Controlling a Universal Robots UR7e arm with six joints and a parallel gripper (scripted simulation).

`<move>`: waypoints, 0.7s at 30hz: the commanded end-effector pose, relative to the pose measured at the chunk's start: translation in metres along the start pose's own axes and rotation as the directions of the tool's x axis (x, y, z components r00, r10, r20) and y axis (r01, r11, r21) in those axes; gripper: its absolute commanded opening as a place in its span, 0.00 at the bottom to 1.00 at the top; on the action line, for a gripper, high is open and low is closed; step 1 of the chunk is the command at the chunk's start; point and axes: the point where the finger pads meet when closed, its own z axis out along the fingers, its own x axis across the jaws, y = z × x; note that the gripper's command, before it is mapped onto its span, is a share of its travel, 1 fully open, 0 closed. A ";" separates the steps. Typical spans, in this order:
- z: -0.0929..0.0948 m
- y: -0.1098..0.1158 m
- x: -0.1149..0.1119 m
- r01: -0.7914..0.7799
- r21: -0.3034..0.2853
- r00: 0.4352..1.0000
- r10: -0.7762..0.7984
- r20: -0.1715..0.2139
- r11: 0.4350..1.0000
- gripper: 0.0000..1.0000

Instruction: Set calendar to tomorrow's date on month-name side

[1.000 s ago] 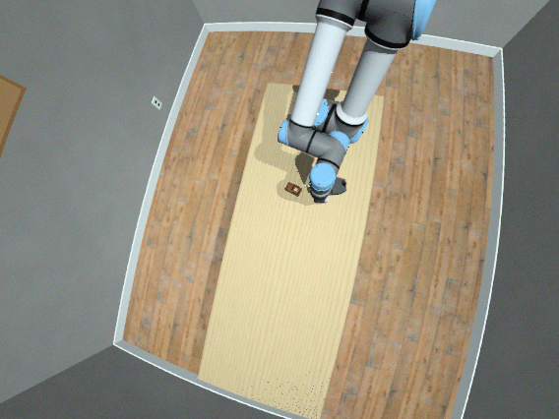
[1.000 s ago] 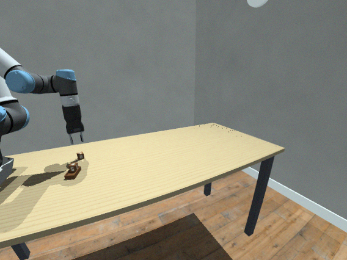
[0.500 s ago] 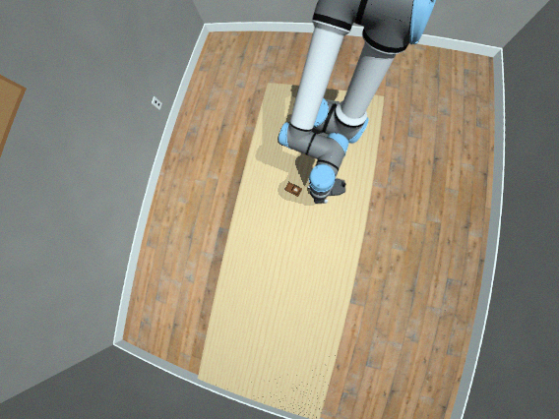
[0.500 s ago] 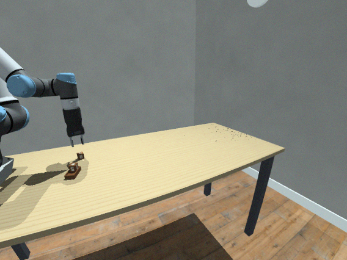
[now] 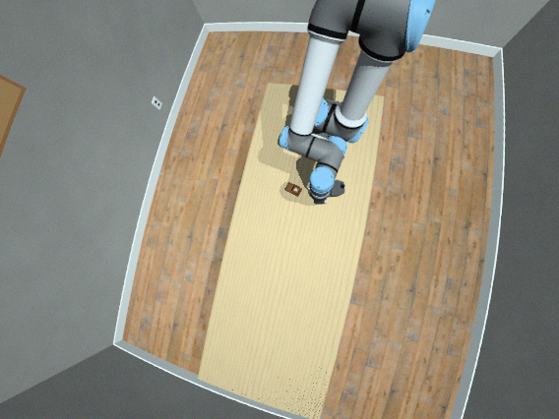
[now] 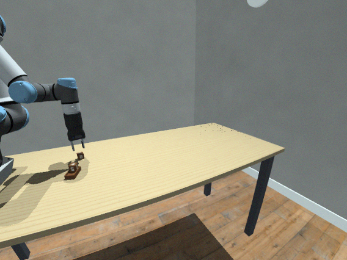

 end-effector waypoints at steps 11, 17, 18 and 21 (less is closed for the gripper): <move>0.014 0.000 0.001 0.000 -0.002 1.000 0.000 -0.002 1.000 0.87; 0.015 0.000 0.001 0.000 -0.002 1.000 0.000 -0.002 1.000 0.87; 0.015 0.000 0.001 0.000 -0.002 1.000 0.000 -0.002 1.000 0.87; 0.015 0.000 0.001 0.000 -0.002 1.000 0.000 -0.002 1.000 0.87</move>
